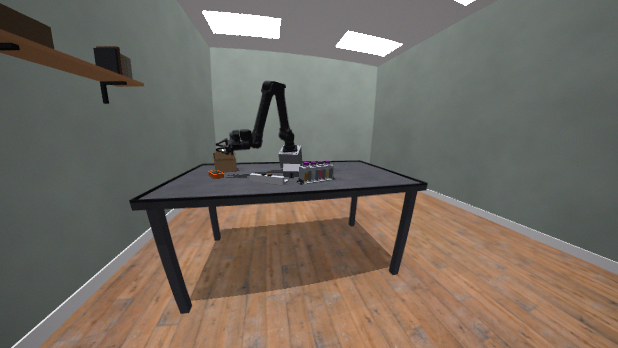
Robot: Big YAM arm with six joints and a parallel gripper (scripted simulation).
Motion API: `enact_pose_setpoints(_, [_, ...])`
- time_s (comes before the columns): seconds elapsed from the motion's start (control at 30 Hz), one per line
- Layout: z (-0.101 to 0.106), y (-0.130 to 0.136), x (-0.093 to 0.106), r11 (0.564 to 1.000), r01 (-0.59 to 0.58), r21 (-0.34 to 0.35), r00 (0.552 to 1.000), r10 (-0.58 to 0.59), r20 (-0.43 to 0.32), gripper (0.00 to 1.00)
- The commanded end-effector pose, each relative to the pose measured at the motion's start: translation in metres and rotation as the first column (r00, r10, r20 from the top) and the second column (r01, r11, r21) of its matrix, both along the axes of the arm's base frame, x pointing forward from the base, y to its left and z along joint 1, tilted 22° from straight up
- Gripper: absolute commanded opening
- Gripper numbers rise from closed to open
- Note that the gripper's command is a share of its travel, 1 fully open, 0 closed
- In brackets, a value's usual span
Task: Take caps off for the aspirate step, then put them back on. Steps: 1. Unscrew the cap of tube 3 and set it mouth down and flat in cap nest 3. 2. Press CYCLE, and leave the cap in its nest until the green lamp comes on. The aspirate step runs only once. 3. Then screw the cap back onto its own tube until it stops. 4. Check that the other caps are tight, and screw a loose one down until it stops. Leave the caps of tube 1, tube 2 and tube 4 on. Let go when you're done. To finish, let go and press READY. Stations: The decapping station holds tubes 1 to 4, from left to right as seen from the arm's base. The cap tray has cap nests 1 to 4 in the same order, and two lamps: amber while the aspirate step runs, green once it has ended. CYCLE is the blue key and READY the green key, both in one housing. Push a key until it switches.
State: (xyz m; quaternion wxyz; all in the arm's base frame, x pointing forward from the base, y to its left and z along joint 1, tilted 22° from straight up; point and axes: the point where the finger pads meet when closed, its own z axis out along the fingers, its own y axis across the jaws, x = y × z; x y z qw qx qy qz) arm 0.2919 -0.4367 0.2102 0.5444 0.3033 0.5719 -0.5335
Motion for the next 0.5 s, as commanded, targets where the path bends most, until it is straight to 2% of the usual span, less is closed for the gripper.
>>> enact_pose_setpoints(0.0, [0.006, 0.013, 0.004, 1.000, -0.017, -0.003, 1.000, 0.017, -0.016, 0.49])
enact_pose_setpoints(0.03, [0.007, 0.013, 0.010, 0.999, -0.047, 0.016, 0.999, 0.047, -0.002, 0.49])
enact_pose_setpoints(0.1, [0.020, 0.008, 0.025, 0.998, -0.058, 0.004, 0.998, 0.058, 0.005, 0.49])
enact_pose_setpoints(0.13, [0.016, 0.008, 0.029, 0.998, -0.055, 0.009, 0.998, 0.055, -0.003, 0.49])
enact_pose_setpoints(0.17, [0.001, 0.006, 0.031, 0.998, -0.055, 0.031, 0.998, 0.055, -0.023, 0.49])
enact_pose_setpoints(0.2, [0.018, 0.010, 0.034, 0.997, -0.078, 0.018, 0.997, 0.078, -0.005, 0.49])
enact_pose_setpoints(0.23, [0.003, 0.010, 0.037, 0.997, -0.072, 0.038, 0.997, 0.073, -0.026, 0.49])
enact_pose_setpoints(0.27, [0.018, 0.014, 0.041, 0.995, -0.094, 0.029, 0.995, 0.094, -0.013, 0.49])
enact_pose_setpoints(0.47, [0.013, 0.028, 0.065, 0.985, -0.154, 0.080, 0.986, 0.158, -0.053, 0.49])
